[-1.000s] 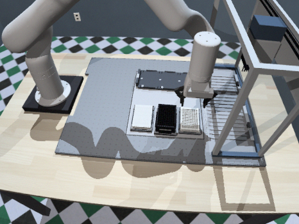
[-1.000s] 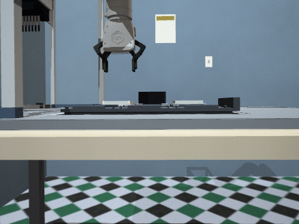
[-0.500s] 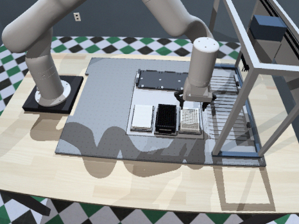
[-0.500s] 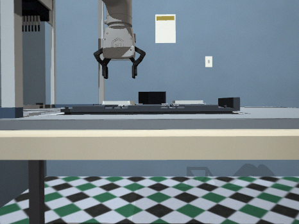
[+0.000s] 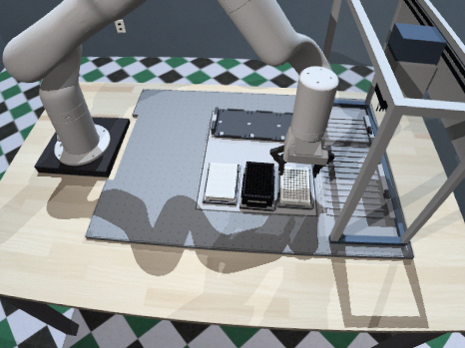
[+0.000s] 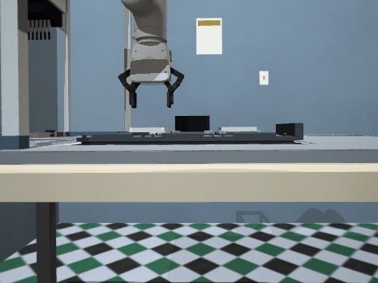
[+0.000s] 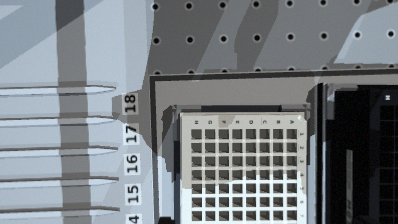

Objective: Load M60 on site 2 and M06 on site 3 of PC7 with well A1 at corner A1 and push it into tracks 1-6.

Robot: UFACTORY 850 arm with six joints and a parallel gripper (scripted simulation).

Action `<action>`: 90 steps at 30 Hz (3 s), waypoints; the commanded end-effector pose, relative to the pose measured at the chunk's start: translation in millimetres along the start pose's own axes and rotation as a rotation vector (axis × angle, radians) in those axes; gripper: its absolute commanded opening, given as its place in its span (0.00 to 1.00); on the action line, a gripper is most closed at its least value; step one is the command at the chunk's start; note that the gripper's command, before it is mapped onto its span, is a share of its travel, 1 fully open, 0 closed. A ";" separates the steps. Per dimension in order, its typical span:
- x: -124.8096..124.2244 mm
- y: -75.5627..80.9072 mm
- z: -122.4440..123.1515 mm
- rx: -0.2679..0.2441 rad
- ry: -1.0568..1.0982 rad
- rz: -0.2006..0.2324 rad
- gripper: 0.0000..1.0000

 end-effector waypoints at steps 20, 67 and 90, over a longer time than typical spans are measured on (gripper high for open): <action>-0.7 -33.1 0.0 0.000 0.000 -0.002 1.00; -0.7 -55.2 0.0 0.000 0.000 -0.002 1.00; -0.7 -55.9 0.0 0.000 0.000 -0.002 0.00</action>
Point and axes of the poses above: the point where the finger pads meet when closed, its own y axis back along the fingers, its own x axis across the jaws, z = x × y, the point moved 10 cm from there along y, back along the fingers, and after that the axes turned 8 degrees about -y, right-handed, at the moved point
